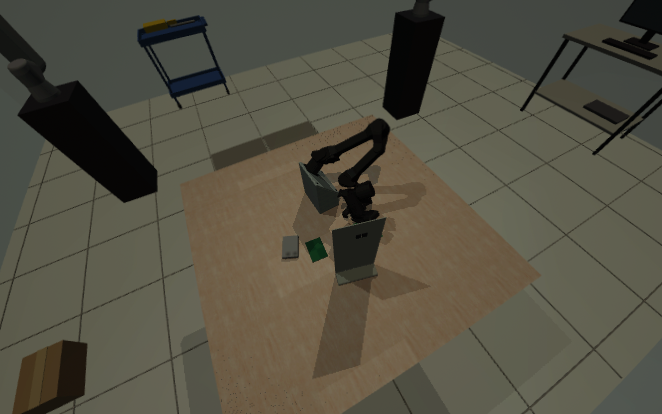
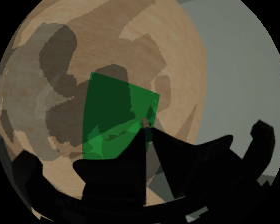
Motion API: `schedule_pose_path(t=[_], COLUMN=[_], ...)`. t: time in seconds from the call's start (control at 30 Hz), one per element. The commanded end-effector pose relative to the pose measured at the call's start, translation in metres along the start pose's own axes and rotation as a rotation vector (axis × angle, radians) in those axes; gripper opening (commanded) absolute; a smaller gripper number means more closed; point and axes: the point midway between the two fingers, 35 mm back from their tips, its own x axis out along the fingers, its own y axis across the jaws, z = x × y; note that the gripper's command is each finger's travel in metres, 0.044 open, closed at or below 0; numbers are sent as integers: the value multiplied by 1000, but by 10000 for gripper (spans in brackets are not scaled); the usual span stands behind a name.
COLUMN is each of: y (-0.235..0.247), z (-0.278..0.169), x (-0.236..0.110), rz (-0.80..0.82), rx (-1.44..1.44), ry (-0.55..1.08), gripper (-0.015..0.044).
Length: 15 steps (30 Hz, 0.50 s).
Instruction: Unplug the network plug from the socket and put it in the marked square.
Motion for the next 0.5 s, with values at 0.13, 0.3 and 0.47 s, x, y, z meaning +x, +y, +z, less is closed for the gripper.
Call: schedule_pose_path(t=[0.13,0.3,0.47], y=[6,10,11], z=[-2,-2,-1], x=[7,10,12], rz=[-1,-1,-2], rx=[11,12,12], ry=[7,6,6], gripper=[0,0,0])
